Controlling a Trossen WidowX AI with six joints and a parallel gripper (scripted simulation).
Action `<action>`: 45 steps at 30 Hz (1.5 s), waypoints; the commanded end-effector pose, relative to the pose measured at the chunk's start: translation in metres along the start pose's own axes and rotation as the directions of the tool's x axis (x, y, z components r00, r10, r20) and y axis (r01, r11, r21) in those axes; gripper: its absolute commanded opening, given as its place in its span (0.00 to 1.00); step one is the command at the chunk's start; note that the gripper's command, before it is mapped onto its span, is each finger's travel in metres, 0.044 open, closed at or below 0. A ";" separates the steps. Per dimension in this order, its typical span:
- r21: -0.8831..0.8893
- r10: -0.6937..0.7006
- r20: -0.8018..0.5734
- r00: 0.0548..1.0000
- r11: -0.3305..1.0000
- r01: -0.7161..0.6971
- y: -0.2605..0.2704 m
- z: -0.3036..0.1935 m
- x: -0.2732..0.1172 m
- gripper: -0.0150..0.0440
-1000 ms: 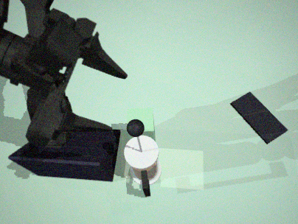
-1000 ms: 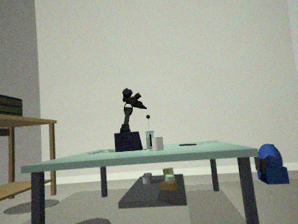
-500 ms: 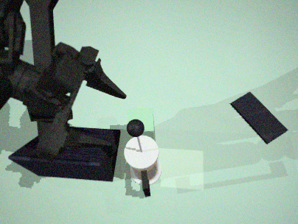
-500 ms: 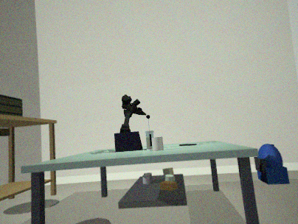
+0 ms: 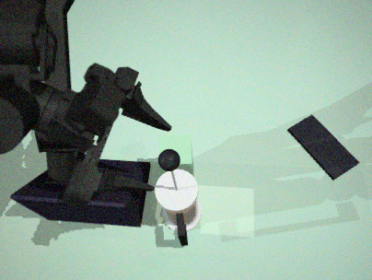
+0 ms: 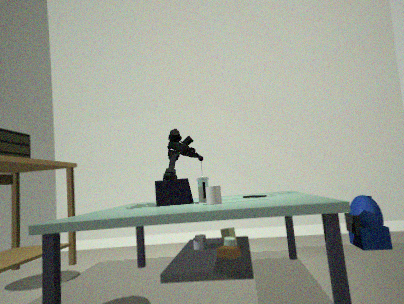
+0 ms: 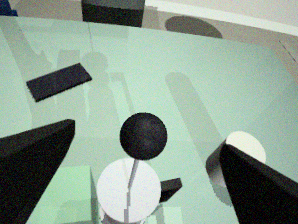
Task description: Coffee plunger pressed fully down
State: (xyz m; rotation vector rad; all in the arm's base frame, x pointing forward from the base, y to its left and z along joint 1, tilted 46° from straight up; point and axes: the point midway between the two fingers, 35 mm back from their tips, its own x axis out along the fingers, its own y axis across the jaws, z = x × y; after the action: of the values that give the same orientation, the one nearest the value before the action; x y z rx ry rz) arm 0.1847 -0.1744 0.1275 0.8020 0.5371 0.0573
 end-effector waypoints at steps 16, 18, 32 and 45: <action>0.005 0.011 0.004 1.000 1.000 -0.011 0.003 -0.001 0.018 0.73; 0.005 0.011 0.004 1.000 1.000 -0.011 0.003 -0.001 0.018 0.64; 0.005 0.010 0.004 1.000 1.000 -0.011 0.003 -0.001 0.018 0.47; 0.004 0.008 0.001 1.000 1.000 -0.008 0.002 -0.016 0.029 0.47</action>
State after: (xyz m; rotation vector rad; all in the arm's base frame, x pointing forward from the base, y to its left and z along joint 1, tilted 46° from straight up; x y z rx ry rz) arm 0.2022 -0.1630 0.1156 0.8066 0.5137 0.0582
